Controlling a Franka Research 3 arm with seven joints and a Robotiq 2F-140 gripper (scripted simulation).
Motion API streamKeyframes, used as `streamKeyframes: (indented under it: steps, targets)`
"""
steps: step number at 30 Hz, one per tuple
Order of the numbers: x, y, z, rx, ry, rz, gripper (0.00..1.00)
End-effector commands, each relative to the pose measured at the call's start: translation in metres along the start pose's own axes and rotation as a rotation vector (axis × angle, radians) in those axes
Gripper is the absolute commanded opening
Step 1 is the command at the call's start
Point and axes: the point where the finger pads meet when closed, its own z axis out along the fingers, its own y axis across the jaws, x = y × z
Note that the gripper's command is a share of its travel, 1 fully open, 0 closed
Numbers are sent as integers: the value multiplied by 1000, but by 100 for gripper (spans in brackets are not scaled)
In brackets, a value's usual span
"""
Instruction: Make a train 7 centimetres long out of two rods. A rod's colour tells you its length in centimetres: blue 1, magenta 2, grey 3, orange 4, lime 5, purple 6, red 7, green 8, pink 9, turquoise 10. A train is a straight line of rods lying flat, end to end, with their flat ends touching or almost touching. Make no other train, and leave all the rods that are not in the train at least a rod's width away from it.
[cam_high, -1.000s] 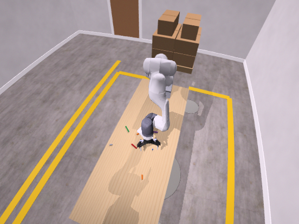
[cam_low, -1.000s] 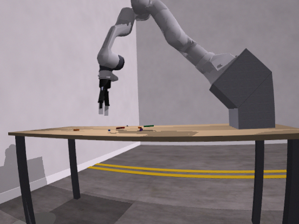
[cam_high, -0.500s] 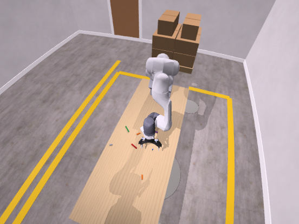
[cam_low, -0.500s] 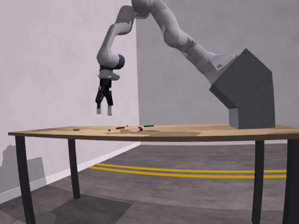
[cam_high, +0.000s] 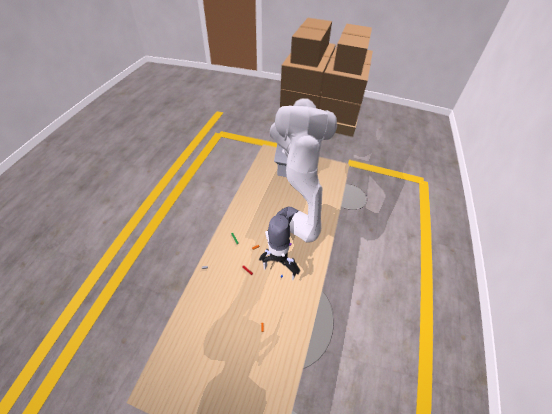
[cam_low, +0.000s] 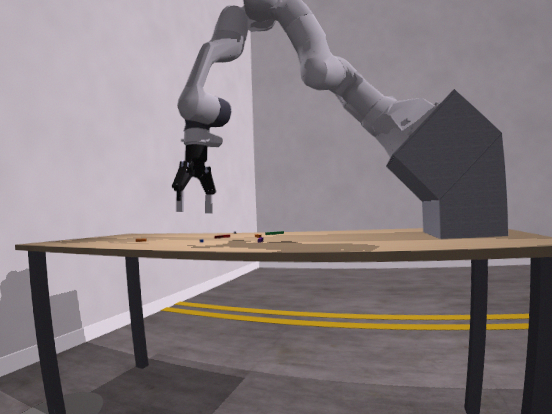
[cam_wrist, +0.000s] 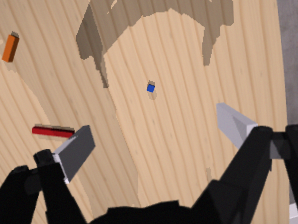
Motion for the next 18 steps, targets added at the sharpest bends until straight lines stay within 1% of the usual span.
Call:
streamKeyframes:
  steps: [1, 10, 12, 13, 18]
  targets:
    - [3, 1, 0, 27, 6, 165, 100]
    - [12, 3, 2, 39, 5, 317, 100]
    - [12, 3, 2, 39, 5, 317, 100]
    - [15, 4, 2, 42, 5, 362, 100]
    - [21, 4, 3, 49, 4, 448, 100]
